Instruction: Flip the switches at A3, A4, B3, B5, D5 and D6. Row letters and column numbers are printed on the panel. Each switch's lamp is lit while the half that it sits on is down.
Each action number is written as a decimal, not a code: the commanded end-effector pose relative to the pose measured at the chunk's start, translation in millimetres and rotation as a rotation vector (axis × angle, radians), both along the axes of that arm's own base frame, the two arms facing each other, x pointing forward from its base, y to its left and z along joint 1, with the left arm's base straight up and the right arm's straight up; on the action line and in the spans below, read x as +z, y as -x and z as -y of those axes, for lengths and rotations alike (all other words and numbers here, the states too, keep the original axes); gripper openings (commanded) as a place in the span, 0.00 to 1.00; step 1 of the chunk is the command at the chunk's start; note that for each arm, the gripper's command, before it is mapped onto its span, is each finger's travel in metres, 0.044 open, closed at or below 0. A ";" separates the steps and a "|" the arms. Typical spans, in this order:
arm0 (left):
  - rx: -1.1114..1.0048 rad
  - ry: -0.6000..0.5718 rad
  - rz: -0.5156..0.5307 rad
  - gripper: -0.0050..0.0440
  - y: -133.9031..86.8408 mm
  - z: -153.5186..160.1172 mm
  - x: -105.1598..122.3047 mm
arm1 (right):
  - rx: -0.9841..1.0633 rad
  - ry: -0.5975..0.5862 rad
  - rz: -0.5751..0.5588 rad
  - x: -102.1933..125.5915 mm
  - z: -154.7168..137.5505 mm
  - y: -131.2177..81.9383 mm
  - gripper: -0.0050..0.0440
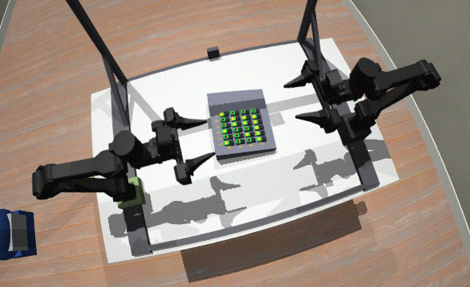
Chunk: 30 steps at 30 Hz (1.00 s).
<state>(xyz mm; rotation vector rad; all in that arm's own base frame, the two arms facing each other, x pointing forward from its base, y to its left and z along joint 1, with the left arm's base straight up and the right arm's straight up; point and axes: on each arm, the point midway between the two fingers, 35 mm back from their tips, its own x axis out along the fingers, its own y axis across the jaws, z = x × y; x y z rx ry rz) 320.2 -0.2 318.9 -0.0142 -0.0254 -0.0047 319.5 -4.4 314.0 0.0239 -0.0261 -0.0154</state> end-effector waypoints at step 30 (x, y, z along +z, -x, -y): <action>-0.145 -0.065 -0.404 0.92 -7.7 32.1 -122.0 | 0.142 0.060 -0.334 -75.2 -29.1 -21.9 0.92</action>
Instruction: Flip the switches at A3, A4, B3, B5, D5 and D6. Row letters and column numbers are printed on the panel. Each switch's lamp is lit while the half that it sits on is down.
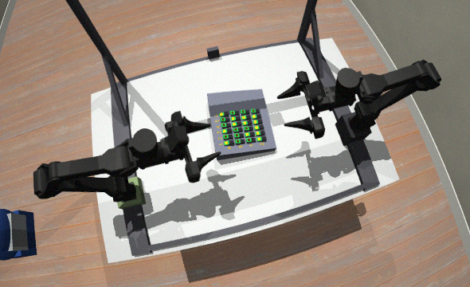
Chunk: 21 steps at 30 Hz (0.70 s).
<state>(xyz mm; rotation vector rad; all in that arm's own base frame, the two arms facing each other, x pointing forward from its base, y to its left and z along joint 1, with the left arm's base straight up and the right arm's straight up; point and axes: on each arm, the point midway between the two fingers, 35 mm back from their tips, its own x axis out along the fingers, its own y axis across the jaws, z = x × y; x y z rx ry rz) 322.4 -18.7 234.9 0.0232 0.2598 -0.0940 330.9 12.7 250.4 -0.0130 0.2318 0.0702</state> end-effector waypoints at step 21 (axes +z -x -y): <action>-0.158 -0.067 -0.405 0.92 -20.2 37.9 -123.9 | 0.189 0.074 -0.438 -102.4 -40.7 -36.6 0.92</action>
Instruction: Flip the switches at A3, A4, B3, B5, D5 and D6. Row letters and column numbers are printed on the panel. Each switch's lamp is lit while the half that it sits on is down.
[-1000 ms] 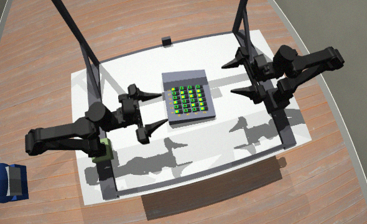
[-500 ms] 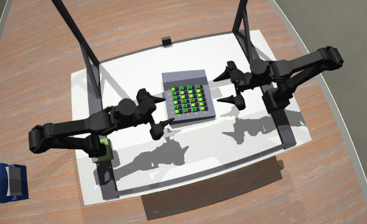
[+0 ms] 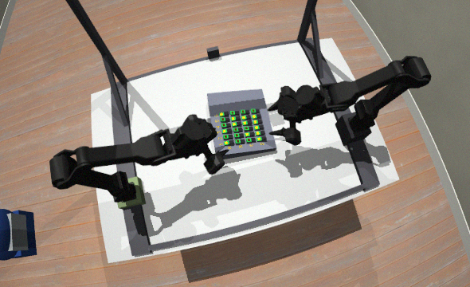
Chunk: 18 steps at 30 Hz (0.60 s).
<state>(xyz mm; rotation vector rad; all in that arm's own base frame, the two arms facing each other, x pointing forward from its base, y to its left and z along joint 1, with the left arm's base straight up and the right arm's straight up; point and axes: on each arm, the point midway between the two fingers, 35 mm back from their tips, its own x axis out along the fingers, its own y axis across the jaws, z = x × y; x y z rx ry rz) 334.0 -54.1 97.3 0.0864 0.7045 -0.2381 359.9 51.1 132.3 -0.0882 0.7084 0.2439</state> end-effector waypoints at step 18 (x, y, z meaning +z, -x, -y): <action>-0.005 -0.006 0.004 0.92 -12.8 8.8 15.5 | 0.003 -0.011 0.084 48.6 -4.9 -2.4 0.92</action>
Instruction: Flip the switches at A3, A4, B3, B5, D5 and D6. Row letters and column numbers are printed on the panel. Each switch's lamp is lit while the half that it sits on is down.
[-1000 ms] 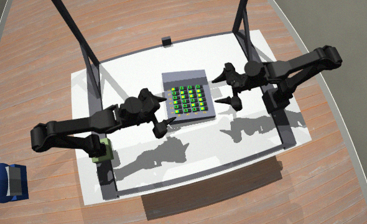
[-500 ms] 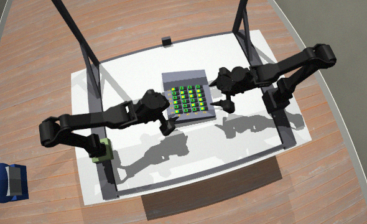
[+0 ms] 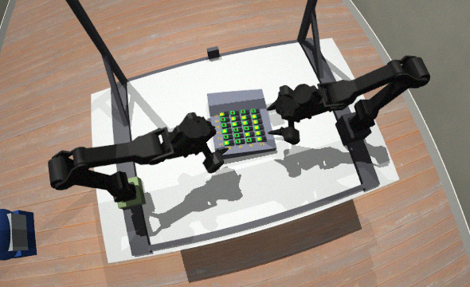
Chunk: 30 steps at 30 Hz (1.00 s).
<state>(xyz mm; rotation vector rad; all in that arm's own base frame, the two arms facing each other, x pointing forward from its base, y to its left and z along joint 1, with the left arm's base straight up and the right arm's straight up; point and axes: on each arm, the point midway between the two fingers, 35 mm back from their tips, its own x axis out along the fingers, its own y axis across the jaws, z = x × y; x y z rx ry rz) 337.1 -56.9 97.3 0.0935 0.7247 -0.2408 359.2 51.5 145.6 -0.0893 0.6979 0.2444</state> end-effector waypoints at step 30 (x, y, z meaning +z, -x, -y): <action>-0.055 -0.121 -0.317 0.92 -56.0 87.1 36.8 | 0.029 -0.072 0.262 206.3 -13.9 106.0 0.92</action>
